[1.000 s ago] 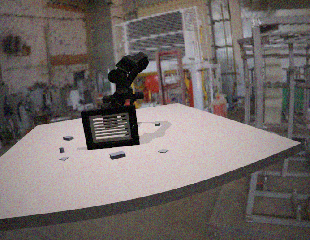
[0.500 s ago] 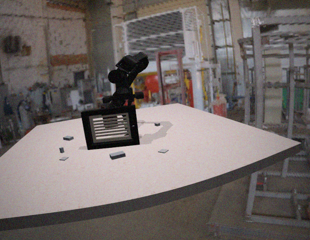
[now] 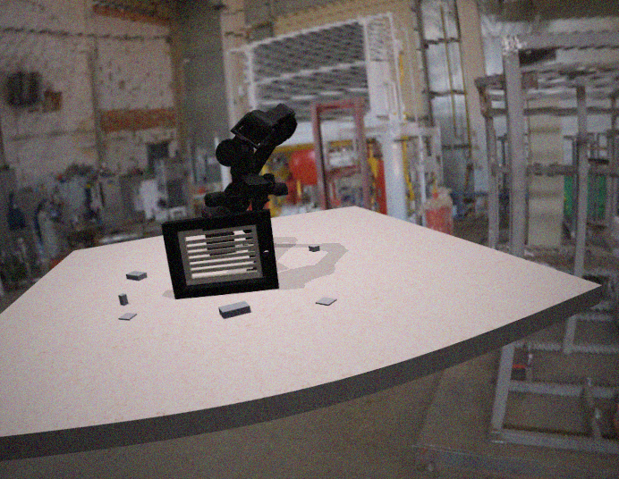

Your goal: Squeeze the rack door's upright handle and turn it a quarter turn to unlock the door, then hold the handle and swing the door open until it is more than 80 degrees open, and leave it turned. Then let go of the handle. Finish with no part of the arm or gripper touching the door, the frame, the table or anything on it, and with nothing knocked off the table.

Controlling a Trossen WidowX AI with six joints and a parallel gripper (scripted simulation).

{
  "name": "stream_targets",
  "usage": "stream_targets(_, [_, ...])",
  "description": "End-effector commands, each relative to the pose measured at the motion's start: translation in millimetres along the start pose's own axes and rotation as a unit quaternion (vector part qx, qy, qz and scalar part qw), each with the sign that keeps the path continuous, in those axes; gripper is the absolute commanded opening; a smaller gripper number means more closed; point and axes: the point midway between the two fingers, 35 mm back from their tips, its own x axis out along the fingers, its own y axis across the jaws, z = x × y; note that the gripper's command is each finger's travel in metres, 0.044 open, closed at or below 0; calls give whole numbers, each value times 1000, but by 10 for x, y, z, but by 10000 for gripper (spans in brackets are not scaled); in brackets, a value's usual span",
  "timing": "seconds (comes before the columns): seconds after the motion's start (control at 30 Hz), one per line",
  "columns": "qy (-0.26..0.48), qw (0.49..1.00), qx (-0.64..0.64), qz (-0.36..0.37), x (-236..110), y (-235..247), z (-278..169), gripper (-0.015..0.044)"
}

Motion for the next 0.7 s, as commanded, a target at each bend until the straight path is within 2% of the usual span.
stream_targets(0.0, [1, 995, -101, 0, 9, 3, -1, 22])
stream_targets(0.33, [1, 940, -341, 0, 9, 2, -1, 22])
stream_targets(0.67, [1, 828, -560, 1, 10, 2, -1, 22])
